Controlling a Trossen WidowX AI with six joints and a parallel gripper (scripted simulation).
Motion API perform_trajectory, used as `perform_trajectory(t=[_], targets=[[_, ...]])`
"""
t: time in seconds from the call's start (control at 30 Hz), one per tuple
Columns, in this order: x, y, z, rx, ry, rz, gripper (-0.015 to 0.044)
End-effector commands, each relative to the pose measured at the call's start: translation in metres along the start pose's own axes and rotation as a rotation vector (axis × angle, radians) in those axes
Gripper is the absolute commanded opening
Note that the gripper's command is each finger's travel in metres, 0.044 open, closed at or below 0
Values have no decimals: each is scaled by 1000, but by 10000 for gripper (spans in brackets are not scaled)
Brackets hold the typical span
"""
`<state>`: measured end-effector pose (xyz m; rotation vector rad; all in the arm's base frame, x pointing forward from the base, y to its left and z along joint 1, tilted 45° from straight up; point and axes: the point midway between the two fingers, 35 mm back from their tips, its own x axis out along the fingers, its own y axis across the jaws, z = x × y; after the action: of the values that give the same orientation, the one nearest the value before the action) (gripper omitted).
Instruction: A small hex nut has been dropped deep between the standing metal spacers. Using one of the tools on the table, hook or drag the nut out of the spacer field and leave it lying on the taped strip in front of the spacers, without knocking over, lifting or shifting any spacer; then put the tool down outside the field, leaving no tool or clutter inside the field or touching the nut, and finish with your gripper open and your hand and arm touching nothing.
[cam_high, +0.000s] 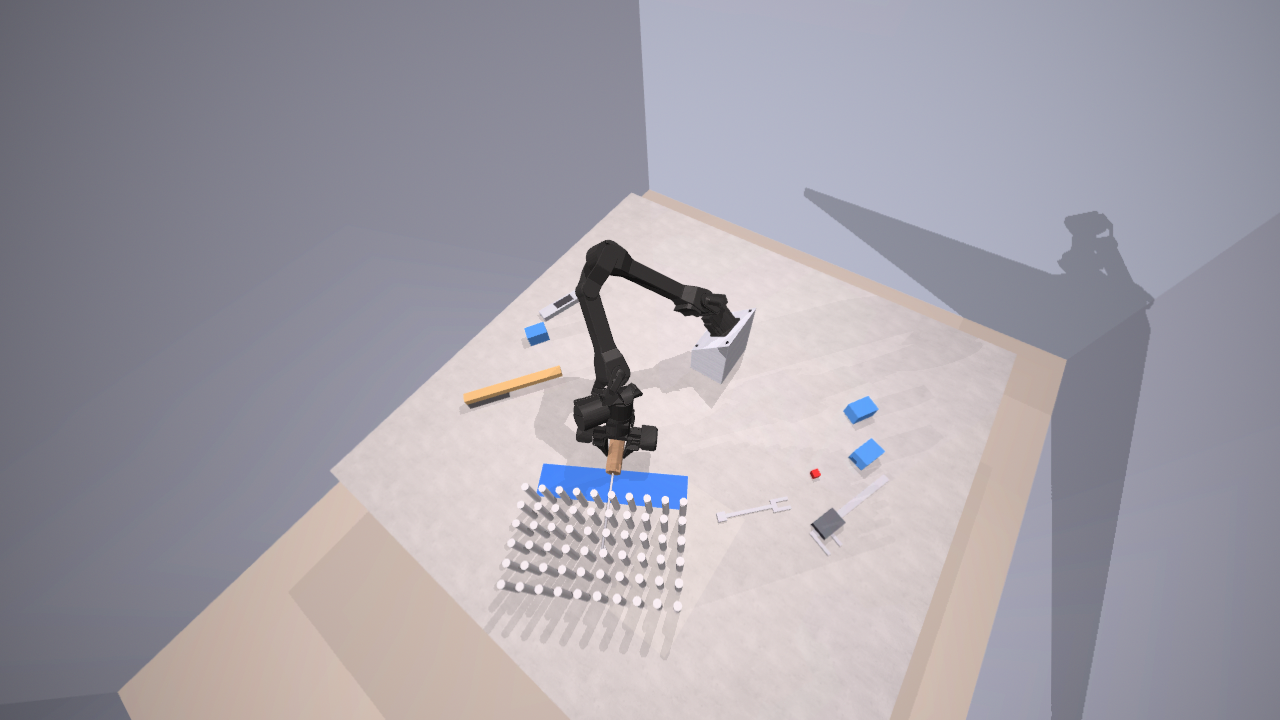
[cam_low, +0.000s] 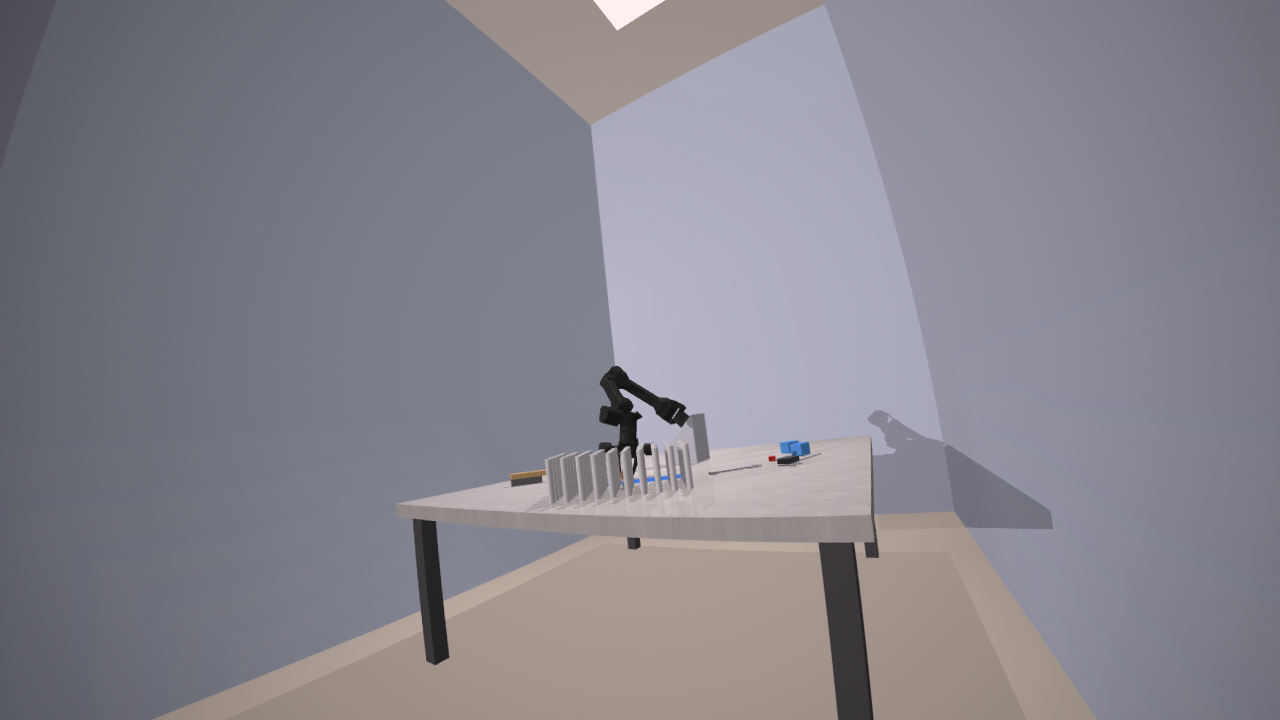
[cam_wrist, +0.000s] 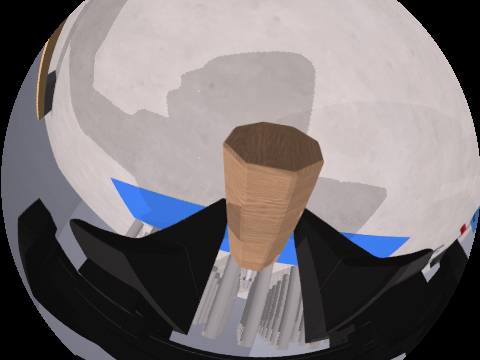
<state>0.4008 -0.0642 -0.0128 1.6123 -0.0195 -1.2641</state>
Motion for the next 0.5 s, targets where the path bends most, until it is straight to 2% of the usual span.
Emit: perform_trajectory(t=[0.0,0.47], targets=[[-2,1,4,1,1,1,0],[-5,1,12,0,0,1,0]])
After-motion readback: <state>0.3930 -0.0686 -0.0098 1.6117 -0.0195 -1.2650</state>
